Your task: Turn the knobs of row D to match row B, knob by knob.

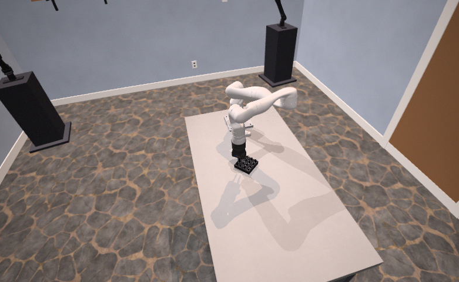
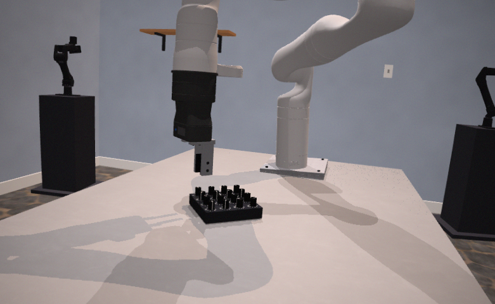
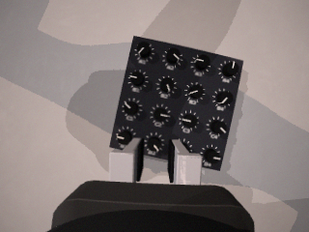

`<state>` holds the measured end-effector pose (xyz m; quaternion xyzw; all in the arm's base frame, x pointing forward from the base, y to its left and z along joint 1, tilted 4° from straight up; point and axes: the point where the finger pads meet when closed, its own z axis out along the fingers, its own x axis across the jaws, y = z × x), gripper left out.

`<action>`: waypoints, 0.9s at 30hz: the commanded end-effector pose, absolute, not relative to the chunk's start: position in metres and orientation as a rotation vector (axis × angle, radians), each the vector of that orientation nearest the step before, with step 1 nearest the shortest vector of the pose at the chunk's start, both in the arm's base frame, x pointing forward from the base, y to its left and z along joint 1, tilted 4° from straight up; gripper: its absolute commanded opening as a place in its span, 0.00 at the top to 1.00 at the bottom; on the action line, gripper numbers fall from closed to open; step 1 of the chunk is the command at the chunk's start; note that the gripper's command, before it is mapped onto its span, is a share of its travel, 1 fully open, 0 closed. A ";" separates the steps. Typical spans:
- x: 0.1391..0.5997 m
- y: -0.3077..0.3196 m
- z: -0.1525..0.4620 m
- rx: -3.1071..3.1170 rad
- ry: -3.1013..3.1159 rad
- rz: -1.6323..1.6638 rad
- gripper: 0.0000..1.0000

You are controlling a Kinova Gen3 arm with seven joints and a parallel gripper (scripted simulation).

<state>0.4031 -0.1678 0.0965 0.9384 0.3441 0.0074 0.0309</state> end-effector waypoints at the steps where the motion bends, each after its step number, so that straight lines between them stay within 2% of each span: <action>1: 0.402 -0.168 0.093 2.892 1.059 0.019 0.54; 27: 0.402 -0.169 0.069 2.892 1.059 0.019 0.54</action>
